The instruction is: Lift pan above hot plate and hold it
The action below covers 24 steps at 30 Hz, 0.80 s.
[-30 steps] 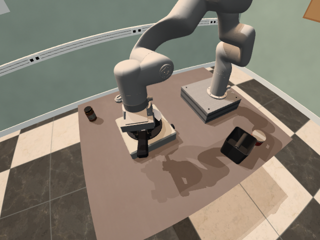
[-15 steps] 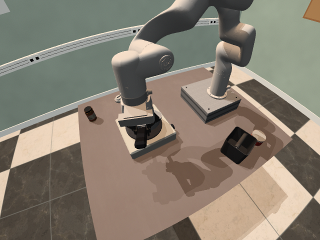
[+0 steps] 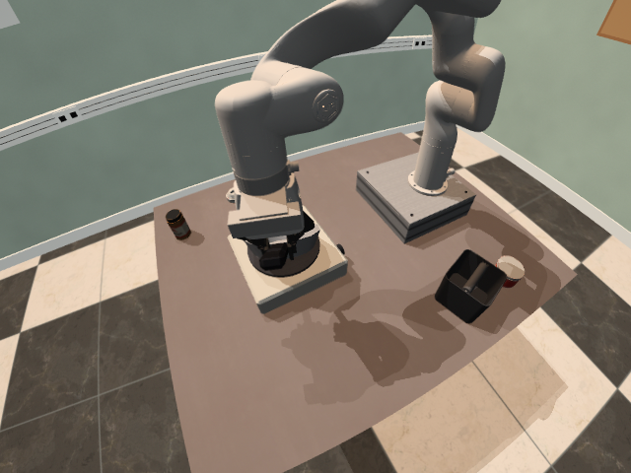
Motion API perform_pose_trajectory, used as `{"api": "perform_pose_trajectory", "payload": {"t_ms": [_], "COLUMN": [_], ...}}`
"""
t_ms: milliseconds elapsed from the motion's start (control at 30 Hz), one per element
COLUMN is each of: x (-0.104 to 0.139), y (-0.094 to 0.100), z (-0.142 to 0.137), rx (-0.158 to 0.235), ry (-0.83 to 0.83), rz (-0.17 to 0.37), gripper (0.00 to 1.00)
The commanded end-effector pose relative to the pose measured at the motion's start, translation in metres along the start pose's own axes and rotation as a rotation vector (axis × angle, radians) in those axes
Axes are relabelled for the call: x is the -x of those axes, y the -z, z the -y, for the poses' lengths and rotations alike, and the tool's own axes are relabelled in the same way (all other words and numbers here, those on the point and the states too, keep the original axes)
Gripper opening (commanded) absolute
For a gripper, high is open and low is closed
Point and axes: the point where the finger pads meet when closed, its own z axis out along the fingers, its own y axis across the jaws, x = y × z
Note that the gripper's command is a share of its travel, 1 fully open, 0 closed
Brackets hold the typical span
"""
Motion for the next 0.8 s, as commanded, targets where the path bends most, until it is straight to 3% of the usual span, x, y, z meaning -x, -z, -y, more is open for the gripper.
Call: {"api": "perform_pose_trajectory", "payload": {"t_ms": [0,767], "x": [-0.001,-0.002], "y": [0.009,0.048], "z": [-0.001,-0.001], "rx": [0.005,0.005], "ry": [0.000,0.000], "rz": [-0.003,-0.003], "gripper": [0.00,0.00]}}
